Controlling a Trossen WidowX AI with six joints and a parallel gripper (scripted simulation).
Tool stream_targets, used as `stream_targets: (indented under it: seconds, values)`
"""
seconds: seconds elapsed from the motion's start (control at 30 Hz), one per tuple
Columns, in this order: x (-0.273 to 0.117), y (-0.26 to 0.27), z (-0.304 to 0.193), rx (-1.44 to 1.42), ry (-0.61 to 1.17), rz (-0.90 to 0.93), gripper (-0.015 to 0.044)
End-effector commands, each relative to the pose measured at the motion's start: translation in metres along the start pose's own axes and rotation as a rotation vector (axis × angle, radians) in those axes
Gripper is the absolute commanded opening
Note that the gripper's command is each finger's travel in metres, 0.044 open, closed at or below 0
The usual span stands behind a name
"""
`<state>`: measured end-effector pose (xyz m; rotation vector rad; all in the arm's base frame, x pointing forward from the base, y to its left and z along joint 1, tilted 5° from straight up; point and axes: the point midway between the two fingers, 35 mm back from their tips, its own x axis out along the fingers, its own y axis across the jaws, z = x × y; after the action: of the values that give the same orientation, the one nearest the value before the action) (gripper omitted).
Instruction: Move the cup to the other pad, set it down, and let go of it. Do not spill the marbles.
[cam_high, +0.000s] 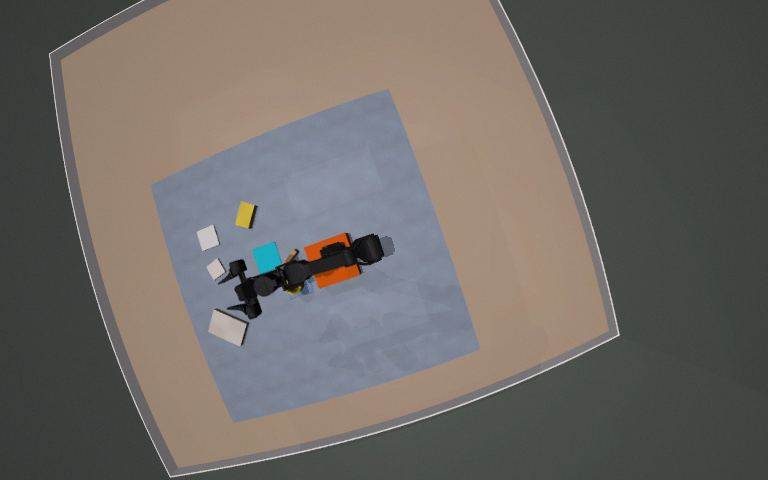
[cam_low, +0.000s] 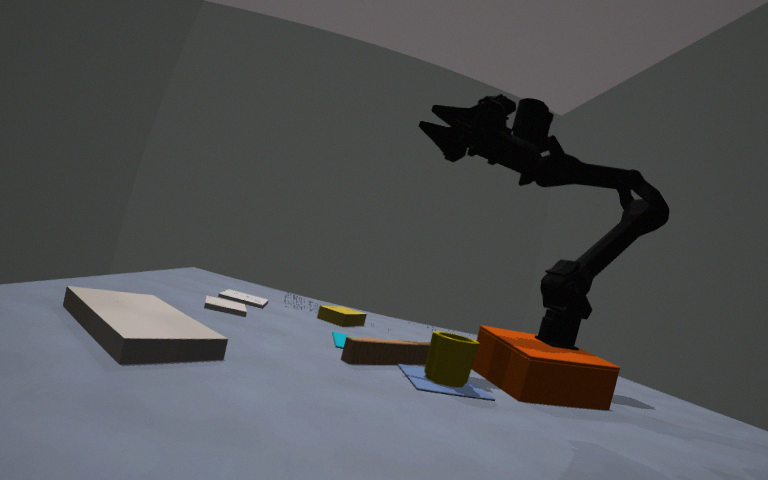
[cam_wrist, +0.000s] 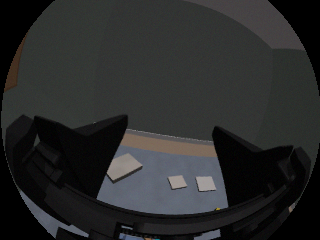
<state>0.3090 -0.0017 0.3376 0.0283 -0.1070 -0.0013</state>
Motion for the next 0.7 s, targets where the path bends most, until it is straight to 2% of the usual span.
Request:
stream_targets:
  seconds: [0.0,0.03,0.13,0.27,0.47,0.67]
  values:
    - [0.001,0.001,-0.005,0.017,0.020,0.004,0.0374]
    - [0.005,0.005,-0.019,0.067,0.082,0.013,0.0348]
    - [0.009,0.025,-0.094,0.325,0.427,0.010,0.0269]
    - [-0.005,0.040,-0.152,0.513,0.715,-0.065,0.0167]
    - [-0.055,0.058,-0.224,0.735,1.149,-0.331,0.0167]
    - [-0.118,0.059,-0.262,0.822,1.470,-0.733,0.0167]
